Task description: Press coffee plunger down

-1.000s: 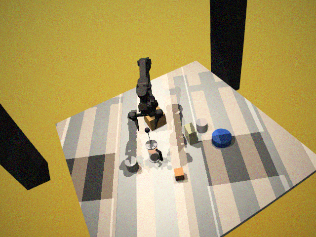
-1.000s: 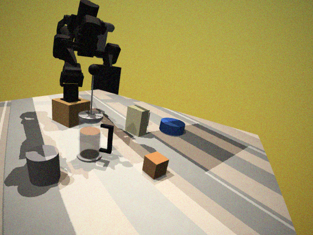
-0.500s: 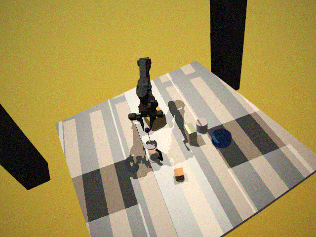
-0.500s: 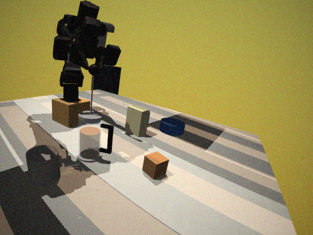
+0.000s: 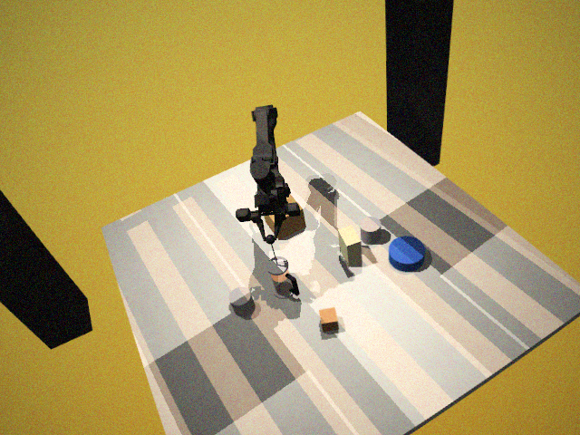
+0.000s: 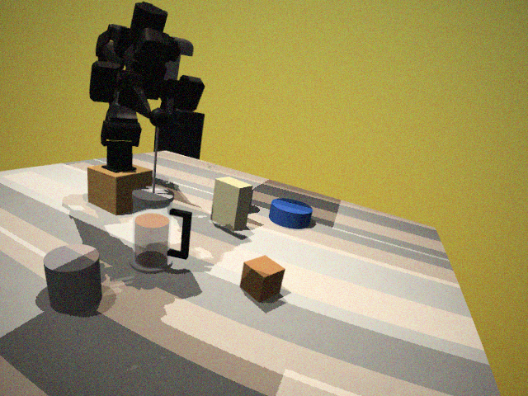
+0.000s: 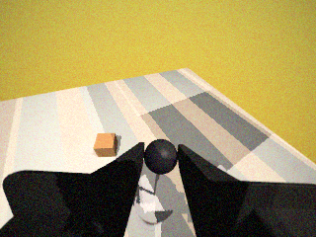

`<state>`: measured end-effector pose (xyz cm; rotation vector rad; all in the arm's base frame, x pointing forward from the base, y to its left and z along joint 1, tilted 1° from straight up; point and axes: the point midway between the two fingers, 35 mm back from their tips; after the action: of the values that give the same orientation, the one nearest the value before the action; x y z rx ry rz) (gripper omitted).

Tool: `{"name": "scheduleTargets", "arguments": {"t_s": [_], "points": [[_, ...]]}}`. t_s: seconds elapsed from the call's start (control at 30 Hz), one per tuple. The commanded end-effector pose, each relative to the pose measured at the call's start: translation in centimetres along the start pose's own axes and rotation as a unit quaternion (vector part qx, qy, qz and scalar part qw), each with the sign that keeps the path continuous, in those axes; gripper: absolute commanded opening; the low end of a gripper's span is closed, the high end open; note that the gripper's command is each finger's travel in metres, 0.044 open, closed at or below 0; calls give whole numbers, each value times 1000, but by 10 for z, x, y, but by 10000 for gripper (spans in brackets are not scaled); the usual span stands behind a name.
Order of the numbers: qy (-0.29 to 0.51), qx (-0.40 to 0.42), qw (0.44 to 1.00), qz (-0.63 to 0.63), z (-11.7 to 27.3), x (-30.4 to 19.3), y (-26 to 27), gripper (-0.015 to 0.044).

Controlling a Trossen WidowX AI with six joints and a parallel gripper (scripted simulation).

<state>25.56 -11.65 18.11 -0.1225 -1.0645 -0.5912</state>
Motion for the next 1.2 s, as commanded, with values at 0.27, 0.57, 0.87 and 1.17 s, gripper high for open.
{"name": "scheduleTargets", "arguments": {"t_s": [0.27,0.57,0.87,1.17], "points": [[6,-1,1000,-1,-16,-17,-4,113],[6,0,1000,-1,-26,-28,-6,113],[6,0,1000,-1,-35,-39,-9,113],[6,0,1000,-1,-45,-51,-11,113]]}}
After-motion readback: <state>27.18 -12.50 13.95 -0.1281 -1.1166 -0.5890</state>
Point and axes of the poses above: the point midway between the two fingers, 35 mm back from their tips, its own z axis back along the fingers, its own y axis across the jaws, x = y × z, and after that the axes turned 13 degrees about -z, right-handed
